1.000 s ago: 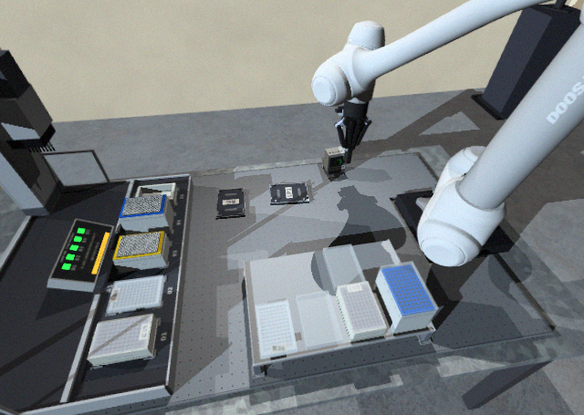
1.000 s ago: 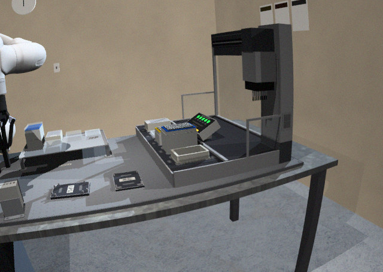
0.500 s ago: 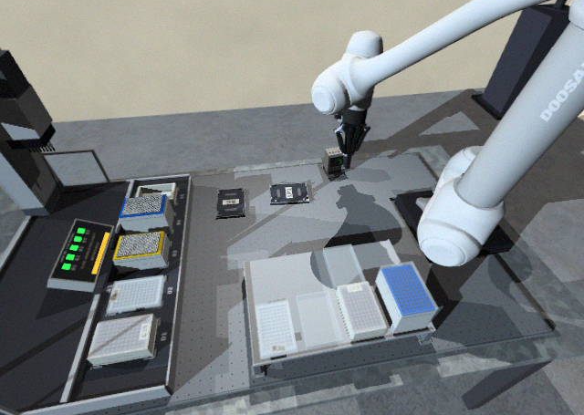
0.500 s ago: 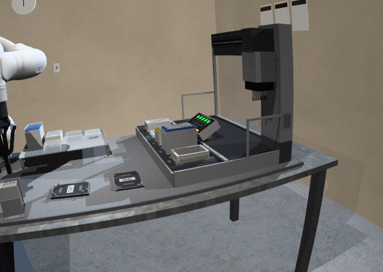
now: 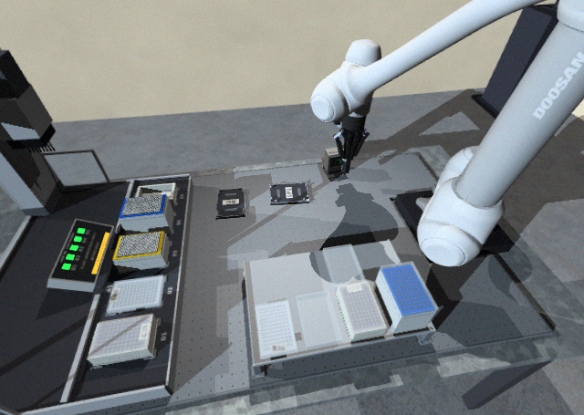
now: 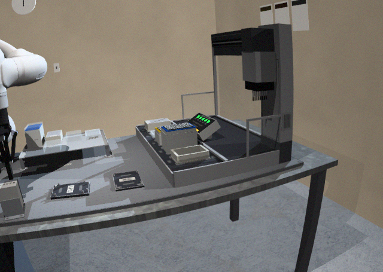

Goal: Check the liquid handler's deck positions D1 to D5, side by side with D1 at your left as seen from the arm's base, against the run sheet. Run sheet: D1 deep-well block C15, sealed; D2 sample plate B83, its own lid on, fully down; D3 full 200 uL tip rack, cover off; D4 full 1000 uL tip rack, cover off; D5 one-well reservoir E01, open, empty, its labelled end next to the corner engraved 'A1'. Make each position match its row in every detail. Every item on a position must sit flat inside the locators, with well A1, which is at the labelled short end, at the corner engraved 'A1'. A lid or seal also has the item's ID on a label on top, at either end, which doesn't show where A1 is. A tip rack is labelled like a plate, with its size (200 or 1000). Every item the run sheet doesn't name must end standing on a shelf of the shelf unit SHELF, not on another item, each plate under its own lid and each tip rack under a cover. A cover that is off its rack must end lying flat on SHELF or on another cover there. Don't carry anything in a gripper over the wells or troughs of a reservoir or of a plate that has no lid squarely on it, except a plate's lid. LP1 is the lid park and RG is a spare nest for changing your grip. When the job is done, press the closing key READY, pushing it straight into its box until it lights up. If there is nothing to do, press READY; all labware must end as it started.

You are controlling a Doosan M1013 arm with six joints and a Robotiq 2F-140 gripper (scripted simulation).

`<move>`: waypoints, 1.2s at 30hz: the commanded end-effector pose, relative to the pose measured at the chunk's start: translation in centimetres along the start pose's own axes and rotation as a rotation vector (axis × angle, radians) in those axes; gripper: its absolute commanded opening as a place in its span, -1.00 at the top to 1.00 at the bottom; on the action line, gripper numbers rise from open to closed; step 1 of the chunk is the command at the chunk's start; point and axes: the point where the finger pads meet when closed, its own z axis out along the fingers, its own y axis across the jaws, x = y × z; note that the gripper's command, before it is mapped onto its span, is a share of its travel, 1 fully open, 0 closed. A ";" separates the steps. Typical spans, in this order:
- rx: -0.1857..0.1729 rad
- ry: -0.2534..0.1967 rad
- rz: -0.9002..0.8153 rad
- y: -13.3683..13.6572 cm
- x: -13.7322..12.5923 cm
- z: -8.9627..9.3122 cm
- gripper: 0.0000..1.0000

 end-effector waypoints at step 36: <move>0.001 0.000 0.000 0.0 0.4 3.7 0.80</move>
